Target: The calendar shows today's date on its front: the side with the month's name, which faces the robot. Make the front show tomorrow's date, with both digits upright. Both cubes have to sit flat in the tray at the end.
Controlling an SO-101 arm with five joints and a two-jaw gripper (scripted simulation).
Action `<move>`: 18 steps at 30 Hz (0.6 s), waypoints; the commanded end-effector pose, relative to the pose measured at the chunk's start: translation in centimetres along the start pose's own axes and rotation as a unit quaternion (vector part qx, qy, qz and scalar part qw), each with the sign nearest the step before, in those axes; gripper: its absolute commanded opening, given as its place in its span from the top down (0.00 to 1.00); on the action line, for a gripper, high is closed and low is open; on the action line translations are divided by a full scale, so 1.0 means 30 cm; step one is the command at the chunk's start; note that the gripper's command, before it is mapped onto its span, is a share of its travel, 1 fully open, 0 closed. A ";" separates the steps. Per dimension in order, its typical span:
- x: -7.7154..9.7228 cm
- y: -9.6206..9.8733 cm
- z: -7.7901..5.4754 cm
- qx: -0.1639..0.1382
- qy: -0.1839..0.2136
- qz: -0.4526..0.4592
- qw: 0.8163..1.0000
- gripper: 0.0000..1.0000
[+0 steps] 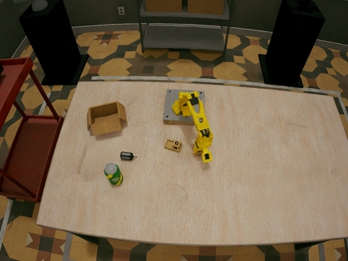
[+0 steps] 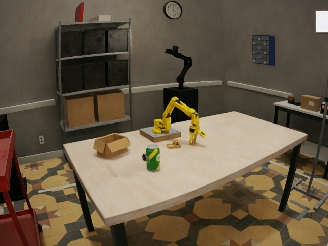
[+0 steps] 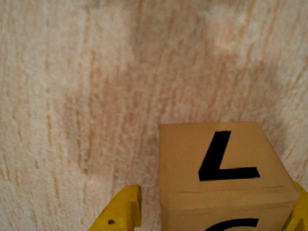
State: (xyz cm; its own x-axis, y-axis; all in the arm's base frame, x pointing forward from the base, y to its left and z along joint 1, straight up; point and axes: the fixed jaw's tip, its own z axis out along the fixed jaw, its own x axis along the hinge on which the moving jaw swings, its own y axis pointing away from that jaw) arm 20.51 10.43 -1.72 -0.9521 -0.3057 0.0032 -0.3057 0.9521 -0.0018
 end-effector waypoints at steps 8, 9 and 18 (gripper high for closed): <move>0.009 -0.012 0.009 0.000 0.005 -0.002 1.000 0.78; 0.009 -0.012 0.009 0.000 0.005 -0.002 1.000 0.79; 0.009 -0.013 0.009 0.000 0.005 -0.002 1.000 0.79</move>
State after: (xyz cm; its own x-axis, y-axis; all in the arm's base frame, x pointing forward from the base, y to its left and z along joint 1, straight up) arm 20.56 10.19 -1.76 -0.9521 -0.3057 0.0051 -0.3057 0.9521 -0.0019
